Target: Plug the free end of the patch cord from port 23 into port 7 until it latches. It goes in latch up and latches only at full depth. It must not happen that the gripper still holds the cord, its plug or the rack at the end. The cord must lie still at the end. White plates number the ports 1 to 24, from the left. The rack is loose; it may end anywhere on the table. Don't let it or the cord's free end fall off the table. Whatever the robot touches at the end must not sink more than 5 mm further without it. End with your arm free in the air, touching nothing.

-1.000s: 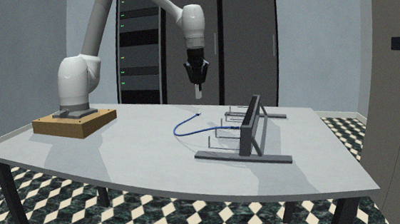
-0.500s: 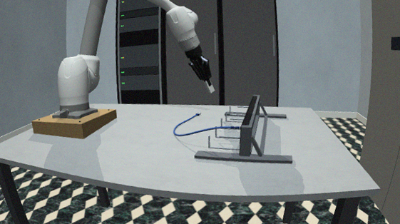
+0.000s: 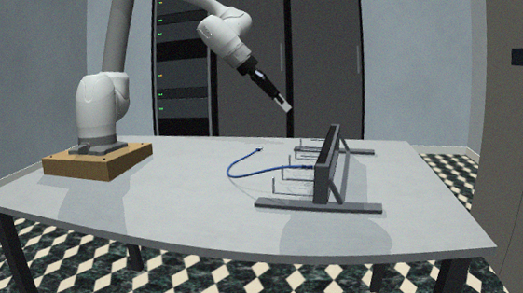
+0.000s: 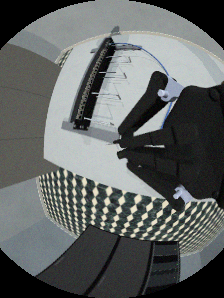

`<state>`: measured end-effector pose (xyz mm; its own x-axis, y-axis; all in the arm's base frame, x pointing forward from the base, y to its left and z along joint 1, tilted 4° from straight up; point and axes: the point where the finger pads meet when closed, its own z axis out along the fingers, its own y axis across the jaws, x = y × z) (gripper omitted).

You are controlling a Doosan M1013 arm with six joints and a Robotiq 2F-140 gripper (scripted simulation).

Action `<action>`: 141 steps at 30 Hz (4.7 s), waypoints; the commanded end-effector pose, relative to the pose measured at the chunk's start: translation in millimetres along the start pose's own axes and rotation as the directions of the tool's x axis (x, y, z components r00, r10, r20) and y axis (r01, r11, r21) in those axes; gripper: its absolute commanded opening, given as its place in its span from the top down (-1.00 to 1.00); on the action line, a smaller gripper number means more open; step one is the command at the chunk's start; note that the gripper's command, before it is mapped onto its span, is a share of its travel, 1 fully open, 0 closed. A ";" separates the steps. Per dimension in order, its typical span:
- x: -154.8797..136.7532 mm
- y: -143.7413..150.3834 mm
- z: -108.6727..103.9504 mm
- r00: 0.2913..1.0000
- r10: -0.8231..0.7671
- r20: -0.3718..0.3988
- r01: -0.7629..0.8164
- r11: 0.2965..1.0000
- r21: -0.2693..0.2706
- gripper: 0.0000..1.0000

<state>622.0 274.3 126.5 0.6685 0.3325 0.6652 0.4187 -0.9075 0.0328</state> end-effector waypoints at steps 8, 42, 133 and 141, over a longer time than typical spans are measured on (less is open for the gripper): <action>0.2 66.6 -31.7 0.940 0.277 -0.197 -0.314 0.930 -0.189 1.00; 10.7 137.7 72.8 0.897 0.353 -0.267 -0.417 0.874 -0.248 1.00; -9.1 95.2 -49.9 0.897 0.353 -0.267 -0.417 0.874 -0.248 1.00; -19.8 117.6 -56.2 0.897 0.353 -0.267 -0.417 0.874 -0.248 1.00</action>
<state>624.2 158.7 159.8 0.5845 -0.0900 0.8064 -0.0671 -0.9958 -0.0625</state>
